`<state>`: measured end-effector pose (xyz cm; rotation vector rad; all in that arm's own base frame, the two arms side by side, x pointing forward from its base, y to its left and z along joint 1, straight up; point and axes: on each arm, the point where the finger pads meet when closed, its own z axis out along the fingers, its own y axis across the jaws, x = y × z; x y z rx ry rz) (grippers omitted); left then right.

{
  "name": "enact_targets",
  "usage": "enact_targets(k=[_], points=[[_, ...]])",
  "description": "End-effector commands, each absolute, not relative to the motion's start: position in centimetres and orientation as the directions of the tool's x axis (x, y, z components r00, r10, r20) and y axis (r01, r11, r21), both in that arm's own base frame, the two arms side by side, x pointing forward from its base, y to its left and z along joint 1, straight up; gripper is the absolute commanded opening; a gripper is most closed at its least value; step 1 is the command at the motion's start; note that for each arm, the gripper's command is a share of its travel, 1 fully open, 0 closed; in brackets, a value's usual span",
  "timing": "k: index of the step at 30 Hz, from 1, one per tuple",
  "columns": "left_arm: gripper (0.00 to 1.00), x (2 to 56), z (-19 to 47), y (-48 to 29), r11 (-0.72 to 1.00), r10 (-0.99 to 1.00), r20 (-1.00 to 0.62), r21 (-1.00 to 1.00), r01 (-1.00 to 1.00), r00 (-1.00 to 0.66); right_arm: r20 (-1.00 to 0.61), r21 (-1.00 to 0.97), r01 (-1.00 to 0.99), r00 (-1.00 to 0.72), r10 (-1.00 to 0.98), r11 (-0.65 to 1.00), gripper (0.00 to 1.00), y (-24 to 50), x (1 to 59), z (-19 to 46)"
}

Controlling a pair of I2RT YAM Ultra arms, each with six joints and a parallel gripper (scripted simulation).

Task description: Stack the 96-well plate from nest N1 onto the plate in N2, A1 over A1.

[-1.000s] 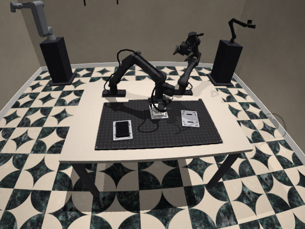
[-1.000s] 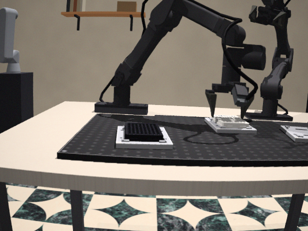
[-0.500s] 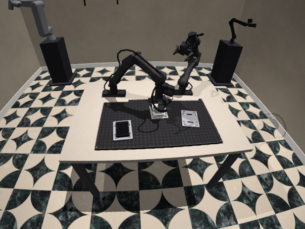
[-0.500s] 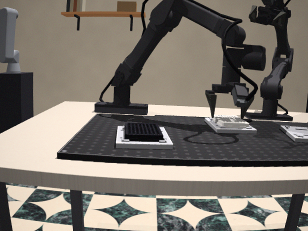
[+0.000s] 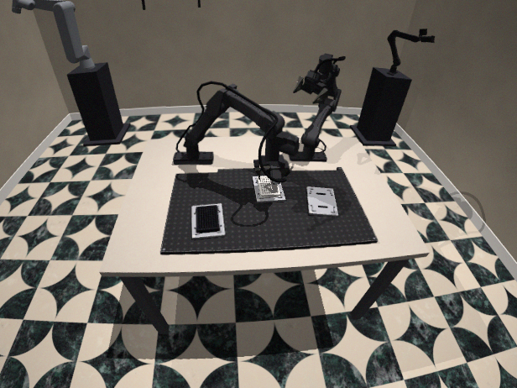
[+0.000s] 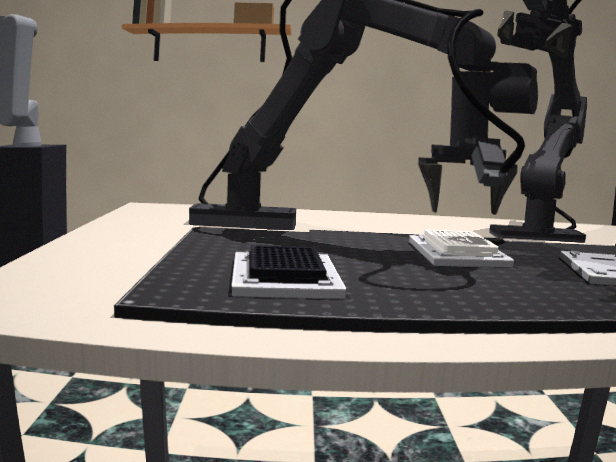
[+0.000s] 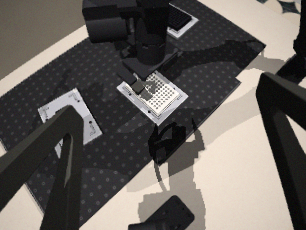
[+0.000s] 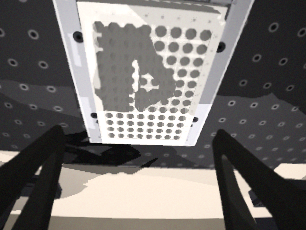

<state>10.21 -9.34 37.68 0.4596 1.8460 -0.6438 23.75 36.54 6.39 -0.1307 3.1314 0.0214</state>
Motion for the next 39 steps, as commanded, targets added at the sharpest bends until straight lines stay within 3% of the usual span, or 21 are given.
enact_targets(k=[1, 39], points=[[1.0, 9.3, 38.6, -8.7, 0.776, -0.009, -0.945, -0.212, 0.594, -0.326, -0.018, 0.023, -0.073, -0.997, -0.073, 0.997, 1.0, 36.5, 23.8, 8.0], [1.0, 9.3, 38.6, -8.7, 0.776, -0.009, -0.945, -0.212, 0.594, -0.326, -0.002, 0.003, -0.075, -0.997, -0.075, 0.997, 1.0, 35.7, 23.6, 2.3]])
